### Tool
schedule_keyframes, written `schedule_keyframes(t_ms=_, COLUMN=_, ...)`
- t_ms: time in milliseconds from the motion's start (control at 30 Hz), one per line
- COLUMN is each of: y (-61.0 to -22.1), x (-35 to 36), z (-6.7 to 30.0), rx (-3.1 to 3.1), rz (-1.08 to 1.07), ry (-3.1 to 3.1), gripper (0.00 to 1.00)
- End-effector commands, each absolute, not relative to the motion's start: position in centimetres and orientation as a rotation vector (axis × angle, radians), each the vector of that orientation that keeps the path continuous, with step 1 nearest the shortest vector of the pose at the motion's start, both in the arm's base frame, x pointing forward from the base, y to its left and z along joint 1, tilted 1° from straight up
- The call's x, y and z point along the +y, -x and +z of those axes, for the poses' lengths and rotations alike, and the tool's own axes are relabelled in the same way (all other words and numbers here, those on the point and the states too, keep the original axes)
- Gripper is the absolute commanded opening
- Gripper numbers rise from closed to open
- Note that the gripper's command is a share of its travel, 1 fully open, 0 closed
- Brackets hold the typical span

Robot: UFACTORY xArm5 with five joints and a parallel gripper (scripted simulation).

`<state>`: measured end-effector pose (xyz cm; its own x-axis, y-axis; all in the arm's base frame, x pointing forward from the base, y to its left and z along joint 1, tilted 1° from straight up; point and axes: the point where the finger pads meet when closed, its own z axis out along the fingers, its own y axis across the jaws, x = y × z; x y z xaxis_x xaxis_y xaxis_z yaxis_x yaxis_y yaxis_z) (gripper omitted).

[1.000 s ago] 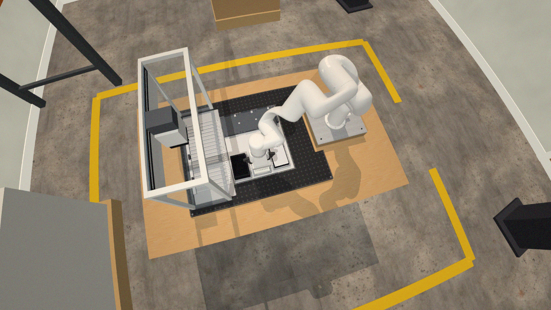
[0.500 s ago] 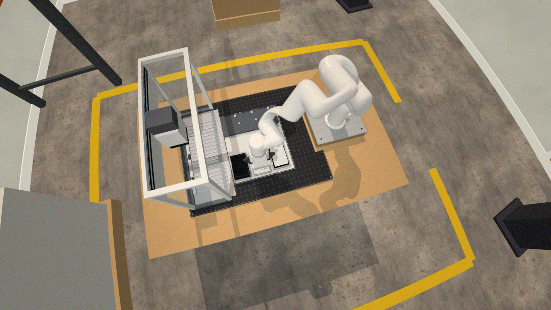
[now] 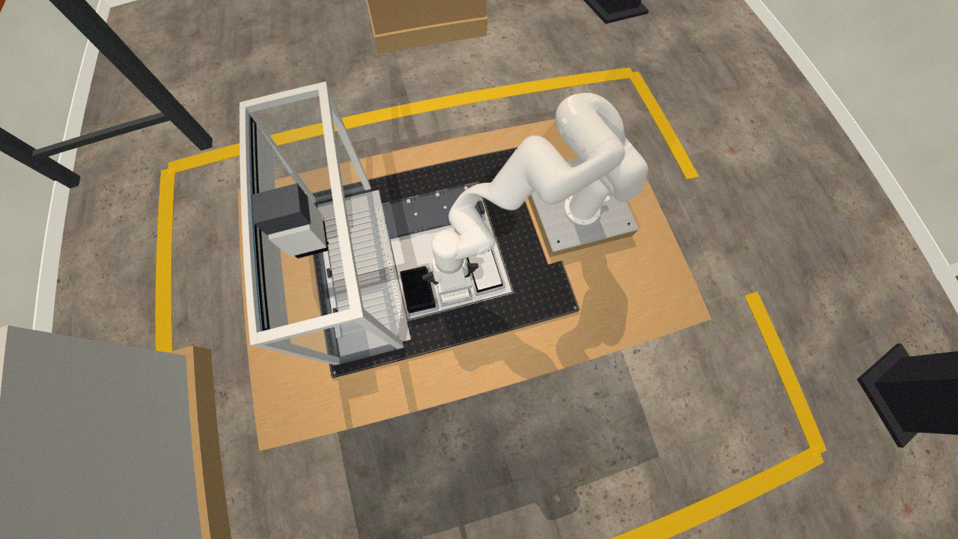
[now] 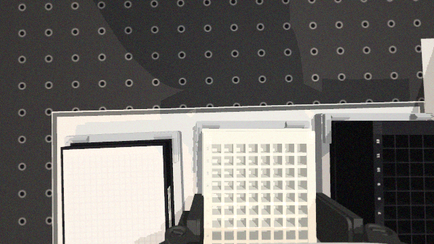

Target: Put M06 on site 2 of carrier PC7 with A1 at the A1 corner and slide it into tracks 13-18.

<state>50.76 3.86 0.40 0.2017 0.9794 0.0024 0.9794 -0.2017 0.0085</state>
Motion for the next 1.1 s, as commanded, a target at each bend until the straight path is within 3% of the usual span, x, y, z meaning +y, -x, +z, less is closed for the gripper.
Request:
schedule_keyframes(t_ms=0, y=-50.9, x=3.9, z=0.8, rx=1.98, rz=0.016, ry=-2.429, gripper=0.0)
schedule_keyframes(t_ms=1067, y=-50.9, x=3.9, z=3.0, rx=1.98, rz=0.017, ry=-2.429, gripper=0.0)
